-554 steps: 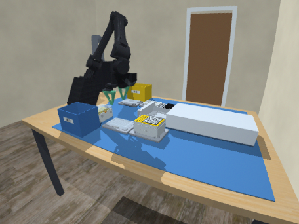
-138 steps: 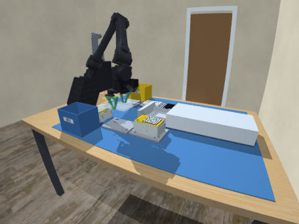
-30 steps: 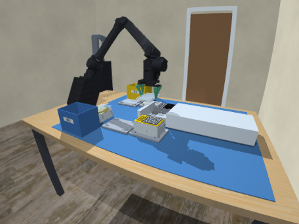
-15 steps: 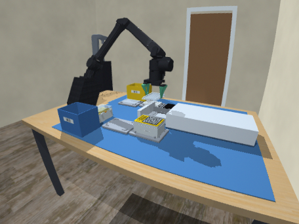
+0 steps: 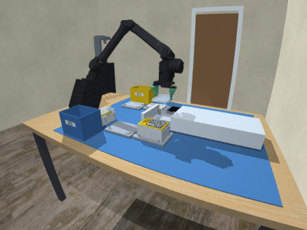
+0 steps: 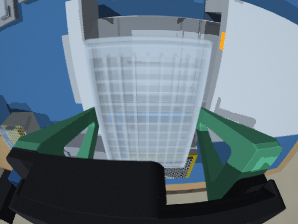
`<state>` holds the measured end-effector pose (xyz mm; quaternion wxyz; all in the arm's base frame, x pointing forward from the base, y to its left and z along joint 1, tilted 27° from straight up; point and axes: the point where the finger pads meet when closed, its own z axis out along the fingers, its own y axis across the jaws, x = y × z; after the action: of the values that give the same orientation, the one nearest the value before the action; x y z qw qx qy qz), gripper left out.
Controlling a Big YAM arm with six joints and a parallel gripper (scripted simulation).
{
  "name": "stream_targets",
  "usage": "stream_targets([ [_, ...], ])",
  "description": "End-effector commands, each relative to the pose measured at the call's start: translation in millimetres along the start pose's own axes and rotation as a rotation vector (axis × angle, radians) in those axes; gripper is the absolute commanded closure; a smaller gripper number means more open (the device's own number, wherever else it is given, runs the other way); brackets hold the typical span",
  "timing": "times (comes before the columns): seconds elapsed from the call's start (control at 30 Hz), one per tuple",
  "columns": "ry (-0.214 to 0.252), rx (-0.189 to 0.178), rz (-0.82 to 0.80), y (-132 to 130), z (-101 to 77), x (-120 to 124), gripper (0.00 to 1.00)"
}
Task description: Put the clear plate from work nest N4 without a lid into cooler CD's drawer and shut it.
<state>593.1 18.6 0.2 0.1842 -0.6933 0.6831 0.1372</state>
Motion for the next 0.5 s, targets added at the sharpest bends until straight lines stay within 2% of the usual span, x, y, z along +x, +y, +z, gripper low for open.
stream_targets([
  [0.0,0.000,0.045,-0.017,-25.3,-20.6,-20.7,1.00],
  [0.13,0.000,0.048,-0.017,-25.8,-22.6,-20.8,1.00],
  [0.17,0.001,0.043,-0.007,-18.2,-18.9,-8.6,1.00],
  [0.47,0.001,0.043,-0.007,-18.1,-18.9,-8.5,1.00],
])
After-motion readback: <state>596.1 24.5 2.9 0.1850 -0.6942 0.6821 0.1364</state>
